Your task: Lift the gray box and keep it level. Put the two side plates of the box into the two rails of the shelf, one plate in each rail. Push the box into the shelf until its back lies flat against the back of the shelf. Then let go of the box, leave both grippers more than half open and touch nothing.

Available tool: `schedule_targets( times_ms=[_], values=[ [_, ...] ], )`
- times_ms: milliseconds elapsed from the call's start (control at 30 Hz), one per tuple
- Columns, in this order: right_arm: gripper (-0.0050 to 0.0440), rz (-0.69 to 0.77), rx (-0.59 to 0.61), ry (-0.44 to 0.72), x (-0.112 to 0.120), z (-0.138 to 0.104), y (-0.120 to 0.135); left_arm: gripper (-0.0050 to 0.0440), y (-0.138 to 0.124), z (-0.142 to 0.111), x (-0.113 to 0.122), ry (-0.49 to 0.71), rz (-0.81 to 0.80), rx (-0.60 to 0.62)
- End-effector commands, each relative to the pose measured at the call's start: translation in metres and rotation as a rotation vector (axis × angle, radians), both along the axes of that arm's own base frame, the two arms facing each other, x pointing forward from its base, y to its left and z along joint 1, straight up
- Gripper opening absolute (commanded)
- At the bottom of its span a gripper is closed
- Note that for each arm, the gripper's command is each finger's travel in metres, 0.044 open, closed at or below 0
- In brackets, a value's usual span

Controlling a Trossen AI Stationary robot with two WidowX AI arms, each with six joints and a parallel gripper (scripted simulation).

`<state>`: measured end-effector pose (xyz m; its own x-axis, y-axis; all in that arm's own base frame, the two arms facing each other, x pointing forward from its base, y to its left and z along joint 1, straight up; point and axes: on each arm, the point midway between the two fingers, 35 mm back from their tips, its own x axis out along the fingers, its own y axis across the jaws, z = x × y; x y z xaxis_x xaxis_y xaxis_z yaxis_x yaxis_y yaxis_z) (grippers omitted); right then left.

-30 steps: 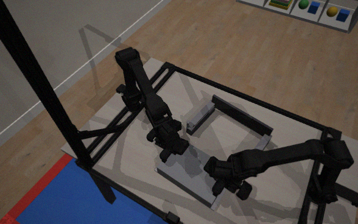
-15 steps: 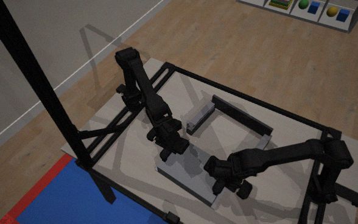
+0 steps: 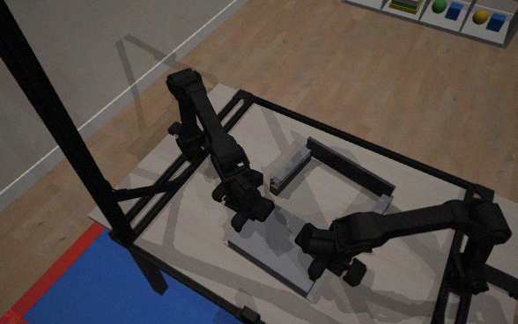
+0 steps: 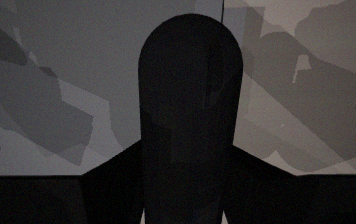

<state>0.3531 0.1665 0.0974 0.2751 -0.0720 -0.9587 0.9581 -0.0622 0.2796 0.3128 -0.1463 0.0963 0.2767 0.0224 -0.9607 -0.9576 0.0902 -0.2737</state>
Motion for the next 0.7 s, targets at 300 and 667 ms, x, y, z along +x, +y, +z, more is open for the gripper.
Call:
schedule_targets(
  times_ms=[300,667],
  values=[
    [0.0000,-0.001,0.016,-0.018,0.005,0.022,0.004,0.0000,-0.004,0.022,0.005,-0.021,-0.002,-0.013],
    [0.0000,-0.001,0.016,-0.018,0.006,0.032,0.004,0.0000,-0.004,0.033,0.006,-0.021,-0.002,-0.013]
  ],
)
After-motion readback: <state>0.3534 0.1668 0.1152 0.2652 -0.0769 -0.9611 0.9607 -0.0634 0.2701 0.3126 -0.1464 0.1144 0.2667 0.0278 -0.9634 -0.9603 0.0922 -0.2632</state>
